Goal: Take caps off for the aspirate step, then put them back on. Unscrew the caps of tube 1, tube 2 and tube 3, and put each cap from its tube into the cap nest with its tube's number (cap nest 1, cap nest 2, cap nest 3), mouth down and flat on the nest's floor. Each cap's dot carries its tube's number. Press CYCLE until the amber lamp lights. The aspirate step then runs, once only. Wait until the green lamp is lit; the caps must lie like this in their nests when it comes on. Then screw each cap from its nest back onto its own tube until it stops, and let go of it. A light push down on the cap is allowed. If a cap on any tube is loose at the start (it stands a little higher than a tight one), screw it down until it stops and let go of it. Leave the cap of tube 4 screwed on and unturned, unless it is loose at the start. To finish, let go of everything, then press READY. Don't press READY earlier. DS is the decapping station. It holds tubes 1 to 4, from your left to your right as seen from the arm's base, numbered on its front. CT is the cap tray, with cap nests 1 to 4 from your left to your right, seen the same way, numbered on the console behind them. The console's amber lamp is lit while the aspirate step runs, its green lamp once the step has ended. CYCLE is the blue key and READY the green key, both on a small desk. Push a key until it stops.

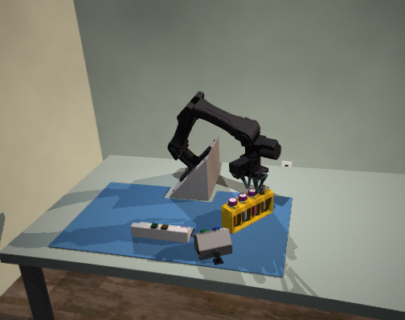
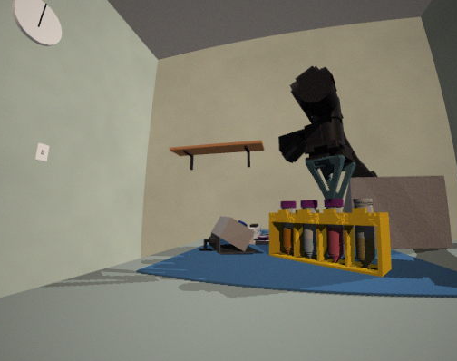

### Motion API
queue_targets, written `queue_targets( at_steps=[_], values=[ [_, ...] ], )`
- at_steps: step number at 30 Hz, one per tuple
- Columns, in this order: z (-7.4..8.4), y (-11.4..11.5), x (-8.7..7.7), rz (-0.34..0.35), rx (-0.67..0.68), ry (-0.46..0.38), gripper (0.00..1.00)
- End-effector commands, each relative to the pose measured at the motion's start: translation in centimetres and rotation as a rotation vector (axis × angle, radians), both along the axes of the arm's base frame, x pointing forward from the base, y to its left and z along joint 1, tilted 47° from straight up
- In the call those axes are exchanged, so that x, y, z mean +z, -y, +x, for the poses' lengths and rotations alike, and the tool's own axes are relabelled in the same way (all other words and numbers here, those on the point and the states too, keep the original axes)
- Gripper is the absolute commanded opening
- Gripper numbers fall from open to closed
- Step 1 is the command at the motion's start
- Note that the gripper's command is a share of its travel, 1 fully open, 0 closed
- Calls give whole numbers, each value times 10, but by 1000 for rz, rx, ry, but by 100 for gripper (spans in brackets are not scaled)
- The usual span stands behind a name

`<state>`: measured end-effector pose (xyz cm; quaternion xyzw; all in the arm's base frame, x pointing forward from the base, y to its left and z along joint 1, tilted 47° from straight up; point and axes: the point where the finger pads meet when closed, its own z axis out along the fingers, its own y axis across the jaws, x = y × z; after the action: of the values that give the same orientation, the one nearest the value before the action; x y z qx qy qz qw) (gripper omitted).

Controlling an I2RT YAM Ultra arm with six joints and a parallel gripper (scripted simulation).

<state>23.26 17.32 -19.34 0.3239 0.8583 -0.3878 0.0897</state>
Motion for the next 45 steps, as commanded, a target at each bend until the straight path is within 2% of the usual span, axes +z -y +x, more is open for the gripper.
queue_targets(
  at_steps=[1,38,39,45],
  values=[
    [4,-4,3,6,12,14,49],
    [3,5,-4,6,12,14,49],
    [3,5,-4,6,12,14,0],
    [3,5,-4,6,12,14,0]
  ],
)
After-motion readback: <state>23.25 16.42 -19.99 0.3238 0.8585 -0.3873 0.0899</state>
